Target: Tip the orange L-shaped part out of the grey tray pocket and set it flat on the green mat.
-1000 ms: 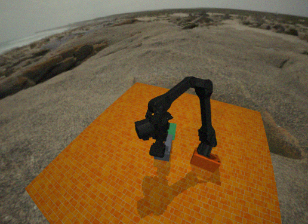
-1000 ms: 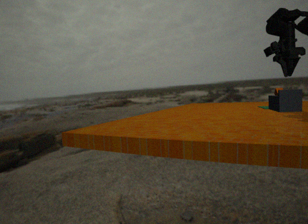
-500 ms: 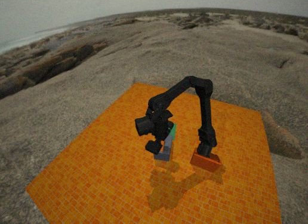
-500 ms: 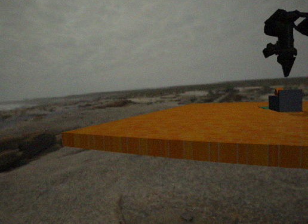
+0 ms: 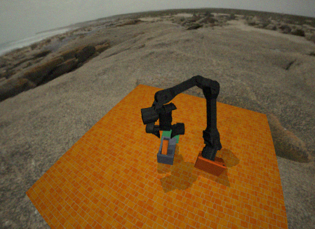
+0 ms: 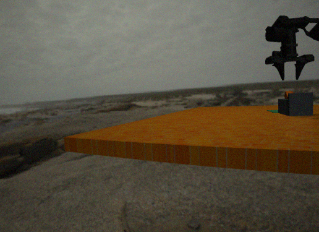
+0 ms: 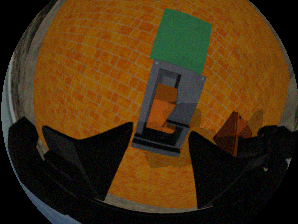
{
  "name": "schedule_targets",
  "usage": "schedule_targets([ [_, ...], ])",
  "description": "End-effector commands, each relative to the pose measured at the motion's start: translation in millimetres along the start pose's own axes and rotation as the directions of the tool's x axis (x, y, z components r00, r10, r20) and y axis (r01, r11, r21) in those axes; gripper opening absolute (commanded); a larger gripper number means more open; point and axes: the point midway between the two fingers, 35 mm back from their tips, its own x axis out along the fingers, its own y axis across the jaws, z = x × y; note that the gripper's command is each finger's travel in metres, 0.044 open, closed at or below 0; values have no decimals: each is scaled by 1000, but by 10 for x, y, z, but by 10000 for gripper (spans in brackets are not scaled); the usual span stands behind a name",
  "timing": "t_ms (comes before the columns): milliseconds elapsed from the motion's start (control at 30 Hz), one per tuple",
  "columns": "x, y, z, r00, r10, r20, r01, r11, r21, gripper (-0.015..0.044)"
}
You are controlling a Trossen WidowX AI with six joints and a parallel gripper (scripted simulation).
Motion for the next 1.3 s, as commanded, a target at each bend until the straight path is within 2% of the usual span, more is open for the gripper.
schedule_targets([
  [0, -10, -1, 73, 1000, 2, 4, -3, 992, 126, 280],
  [333, 296, 0, 77, 1000, 3, 5, -3, 992, 126, 280],
  [1267, 696, 7, 81, 1000, 3, 6, -4, 992, 127, 280],
])
